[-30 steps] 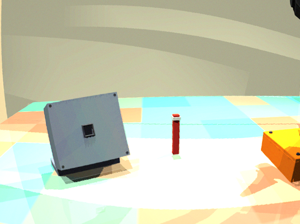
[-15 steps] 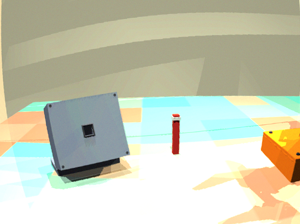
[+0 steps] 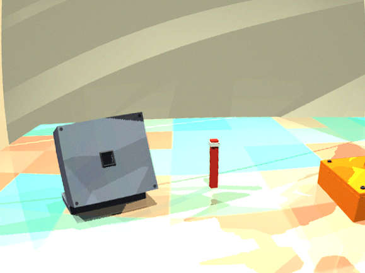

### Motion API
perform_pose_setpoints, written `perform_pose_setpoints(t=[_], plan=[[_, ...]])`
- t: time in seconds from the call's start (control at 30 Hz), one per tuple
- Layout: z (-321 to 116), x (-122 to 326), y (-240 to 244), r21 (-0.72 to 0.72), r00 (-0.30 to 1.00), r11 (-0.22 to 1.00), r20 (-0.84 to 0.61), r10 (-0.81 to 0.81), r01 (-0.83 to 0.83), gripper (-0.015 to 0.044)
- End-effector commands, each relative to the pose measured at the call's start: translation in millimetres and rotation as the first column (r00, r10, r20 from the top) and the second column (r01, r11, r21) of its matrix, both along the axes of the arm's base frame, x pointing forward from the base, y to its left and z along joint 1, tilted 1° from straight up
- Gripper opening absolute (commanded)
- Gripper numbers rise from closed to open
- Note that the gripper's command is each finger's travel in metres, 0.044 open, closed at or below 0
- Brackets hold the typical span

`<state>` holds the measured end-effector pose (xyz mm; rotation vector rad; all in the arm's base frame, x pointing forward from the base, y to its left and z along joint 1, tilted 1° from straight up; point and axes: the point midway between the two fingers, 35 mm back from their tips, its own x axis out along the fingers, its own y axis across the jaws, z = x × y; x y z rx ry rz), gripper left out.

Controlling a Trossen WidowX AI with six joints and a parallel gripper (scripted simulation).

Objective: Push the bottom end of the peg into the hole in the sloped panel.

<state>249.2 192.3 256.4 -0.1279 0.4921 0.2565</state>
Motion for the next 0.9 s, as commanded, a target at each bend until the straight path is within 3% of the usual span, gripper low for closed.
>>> perform_pose_setpoints(t=[0.0, 0.87], plan=[[-11.5, 11.0, -7.6, -0.066, 0.999, 0.998, -0.038, -0.012, 0.010, 0.0440], [-61.6, 58.3, -73.3, -0.316, 0.954, 0.949, -0.276, -0.116, 0.024, 0.0440]])
